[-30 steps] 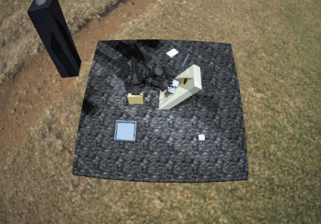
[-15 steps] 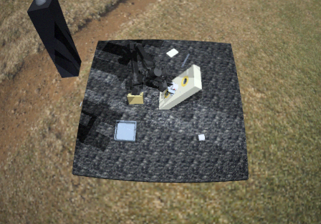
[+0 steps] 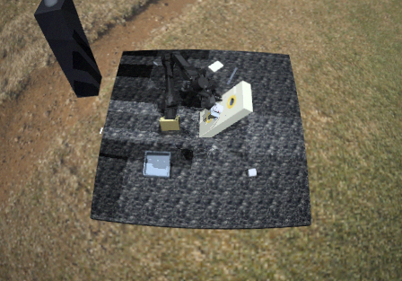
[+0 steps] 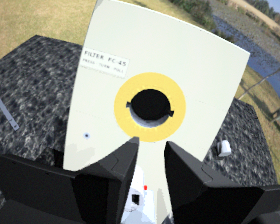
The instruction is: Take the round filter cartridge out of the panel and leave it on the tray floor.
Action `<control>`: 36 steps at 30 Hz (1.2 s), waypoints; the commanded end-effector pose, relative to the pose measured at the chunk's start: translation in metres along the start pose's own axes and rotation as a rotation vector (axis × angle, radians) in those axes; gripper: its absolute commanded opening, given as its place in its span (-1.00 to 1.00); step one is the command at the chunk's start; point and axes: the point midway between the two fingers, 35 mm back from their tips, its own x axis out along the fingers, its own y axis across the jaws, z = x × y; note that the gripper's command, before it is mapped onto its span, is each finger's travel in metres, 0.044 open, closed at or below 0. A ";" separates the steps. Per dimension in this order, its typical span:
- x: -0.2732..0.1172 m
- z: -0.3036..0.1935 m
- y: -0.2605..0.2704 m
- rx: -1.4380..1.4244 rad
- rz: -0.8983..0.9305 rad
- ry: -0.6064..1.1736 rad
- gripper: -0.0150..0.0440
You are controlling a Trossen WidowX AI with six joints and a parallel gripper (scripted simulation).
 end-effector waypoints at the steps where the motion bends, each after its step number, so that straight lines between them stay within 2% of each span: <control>1: -0.001 0.010 -0.001 0.011 0.004 0.004 -0.17; 13: -0.046 0.068 -0.011 -0.002 -0.001 0.000 0.90; 17: -0.028 0.032 -0.009 0.057 0.003 0.126 0.54; 23: -0.006 -0.051 0.009 0.160 0.038 0.430 0.54; 36: 0.007 -0.059 0.010 0.162 0.038 0.439 0.54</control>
